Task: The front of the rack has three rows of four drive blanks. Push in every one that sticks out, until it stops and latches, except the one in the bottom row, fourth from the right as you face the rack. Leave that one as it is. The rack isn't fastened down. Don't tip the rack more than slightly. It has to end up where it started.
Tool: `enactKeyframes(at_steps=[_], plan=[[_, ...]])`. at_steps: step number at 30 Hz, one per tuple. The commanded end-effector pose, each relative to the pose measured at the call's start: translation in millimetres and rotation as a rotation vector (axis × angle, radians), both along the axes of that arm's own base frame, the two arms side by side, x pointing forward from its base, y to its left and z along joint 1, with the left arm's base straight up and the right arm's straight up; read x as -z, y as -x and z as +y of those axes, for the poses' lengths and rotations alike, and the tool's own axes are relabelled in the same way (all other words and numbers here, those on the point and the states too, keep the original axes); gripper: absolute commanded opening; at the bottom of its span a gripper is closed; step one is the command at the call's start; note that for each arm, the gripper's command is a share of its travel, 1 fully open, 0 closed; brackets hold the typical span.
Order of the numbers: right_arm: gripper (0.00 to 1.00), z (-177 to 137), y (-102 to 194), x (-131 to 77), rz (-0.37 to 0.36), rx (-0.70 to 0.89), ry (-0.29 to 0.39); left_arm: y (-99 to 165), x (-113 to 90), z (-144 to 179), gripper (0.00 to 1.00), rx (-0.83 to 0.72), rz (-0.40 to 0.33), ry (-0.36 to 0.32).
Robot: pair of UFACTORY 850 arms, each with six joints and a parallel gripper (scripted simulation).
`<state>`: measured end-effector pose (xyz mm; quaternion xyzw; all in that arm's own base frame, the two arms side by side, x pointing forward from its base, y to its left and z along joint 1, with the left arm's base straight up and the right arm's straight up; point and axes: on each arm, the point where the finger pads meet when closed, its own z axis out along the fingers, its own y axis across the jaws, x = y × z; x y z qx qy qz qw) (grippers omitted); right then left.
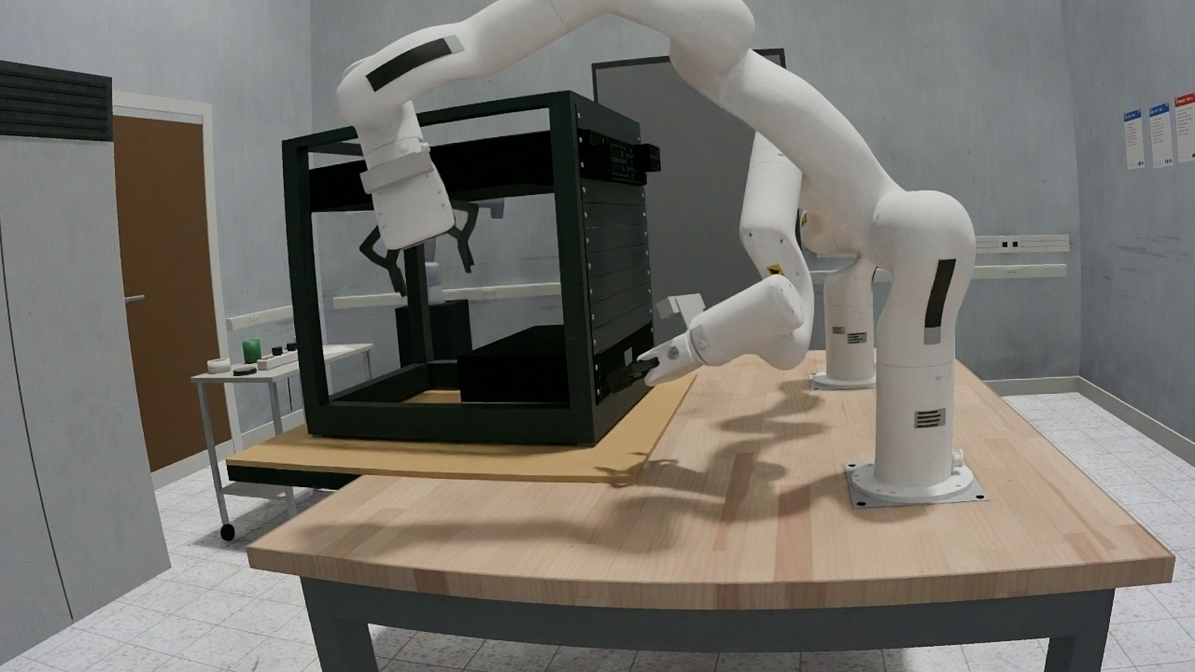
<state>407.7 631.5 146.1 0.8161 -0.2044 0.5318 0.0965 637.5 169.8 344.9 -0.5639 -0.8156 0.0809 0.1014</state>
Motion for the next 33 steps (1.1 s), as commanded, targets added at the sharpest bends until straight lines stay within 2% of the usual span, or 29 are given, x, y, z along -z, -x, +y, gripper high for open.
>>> enactKeyframes(at_steps=[1, 9, 15, 17, 19, 25, 29, 32, 33], plan=[[1.0, 1, 0, -1, -0.001, 0.0, -0.002, 32, -21, 58, 1.0, 0.024, -0.029, 0.029], [1.0, -1, 1, -4, -0.006, 0.0, -0.012, 83, -43, 121, 1.0, 0.057, -0.063, 0.06], [1.0, -8, 5, -14, -0.022, 0.001, -0.044, 130, -59, 164, 1.0, 0.082, -0.088, 0.076], [1.0, -8, 5, -14, -0.022, 0.001, -0.044, 130, -59, 164, 1.0, 0.082, -0.088, 0.076], [1.0, -11, 7, -18, -0.029, 0.001, -0.06, 163, -68, 189, 1.0, 0.098, -0.105, 0.085], [1.0, -28, 17, -37, -0.059, 0.002, -0.13, 213, -81, 220, 1.0, 0.122, -0.13, 0.093], [1.0, -44, 26, -57, -0.099, 0.003, -0.198, 249, -89, 237, 1.0, 0.14, -0.147, 0.097], [1.0, -44, 26, -57, -0.099, 0.003, -0.198, 276, -94, 248, 1.0, 0.154, -0.16, 0.099], [1.0, -44, 26, -57, -0.099, 0.003, -0.198, 276, -94, 248, 1.0, 0.154, -0.16, 0.099]])
